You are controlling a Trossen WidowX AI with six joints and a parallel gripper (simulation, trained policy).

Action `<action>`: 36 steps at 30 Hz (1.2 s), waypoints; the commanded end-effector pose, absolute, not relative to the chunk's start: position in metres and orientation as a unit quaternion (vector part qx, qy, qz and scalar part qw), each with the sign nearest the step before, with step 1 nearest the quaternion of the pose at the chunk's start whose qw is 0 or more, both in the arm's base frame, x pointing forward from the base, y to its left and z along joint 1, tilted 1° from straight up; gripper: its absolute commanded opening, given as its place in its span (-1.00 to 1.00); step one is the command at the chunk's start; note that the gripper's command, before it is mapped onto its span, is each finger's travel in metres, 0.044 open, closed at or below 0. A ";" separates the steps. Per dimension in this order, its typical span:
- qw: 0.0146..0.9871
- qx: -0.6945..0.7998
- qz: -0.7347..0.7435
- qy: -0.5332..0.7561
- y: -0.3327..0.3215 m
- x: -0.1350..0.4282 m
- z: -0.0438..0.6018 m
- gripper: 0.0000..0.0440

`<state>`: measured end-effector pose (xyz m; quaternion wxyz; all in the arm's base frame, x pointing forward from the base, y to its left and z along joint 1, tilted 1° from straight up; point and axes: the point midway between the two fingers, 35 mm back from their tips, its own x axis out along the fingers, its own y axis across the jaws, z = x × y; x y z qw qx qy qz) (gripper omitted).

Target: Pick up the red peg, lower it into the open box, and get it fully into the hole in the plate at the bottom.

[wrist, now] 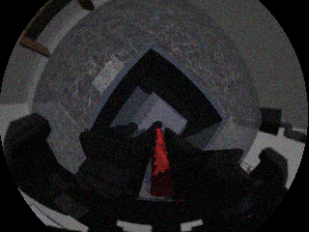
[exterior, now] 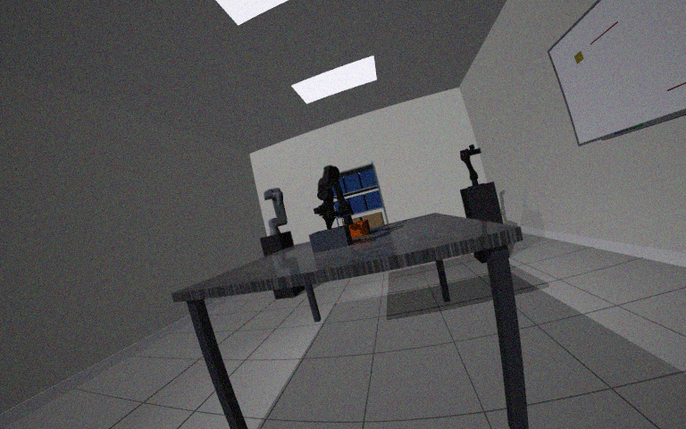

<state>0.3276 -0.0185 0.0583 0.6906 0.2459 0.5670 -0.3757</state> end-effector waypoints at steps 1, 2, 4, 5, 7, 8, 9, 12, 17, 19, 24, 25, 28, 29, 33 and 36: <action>0.684 0.239 -0.363 0.586 -0.022 0.327 0.043 -0.99; 0.683 0.237 -0.359 0.591 -0.022 0.326 0.040 -0.95; 0.679 0.235 -0.353 0.600 -0.023 0.326 0.033 -0.79; 0.677 0.234 -0.350 0.604 -0.024 0.326 0.030 -0.68; 0.673 0.234 -0.345 0.611 -0.025 0.326 0.024 -0.45; 0.671 0.235 -0.344 0.613 -0.026 0.327 0.021 -0.34; 0.670 0.237 -0.342 0.615 -0.026 0.328 0.020 -0.30; 0.673 0.235 -0.330 0.619 -0.031 0.335 0.019 -0.13; 0.670 0.247 -0.321 0.622 -0.032 0.350 0.024 0.42; 0.670 0.253 -0.316 0.623 -0.032 0.357 0.027 0.64; 0.673 0.271 -0.296 0.622 -0.030 0.379 0.036 1.00; 0.675 0.275 -0.291 0.620 -0.029 0.384 0.039 1.00; 0.683 0.285 -0.275 0.614 -0.026 0.398 0.046 1.00; 0.686 0.288 -0.269 0.611 -0.025 0.402 0.048 1.00; 0.698 0.299 -0.248 0.601 -0.020 0.420 0.058 1.00; 0.698 0.299 -0.248 0.601 -0.019 0.420 0.058 1.00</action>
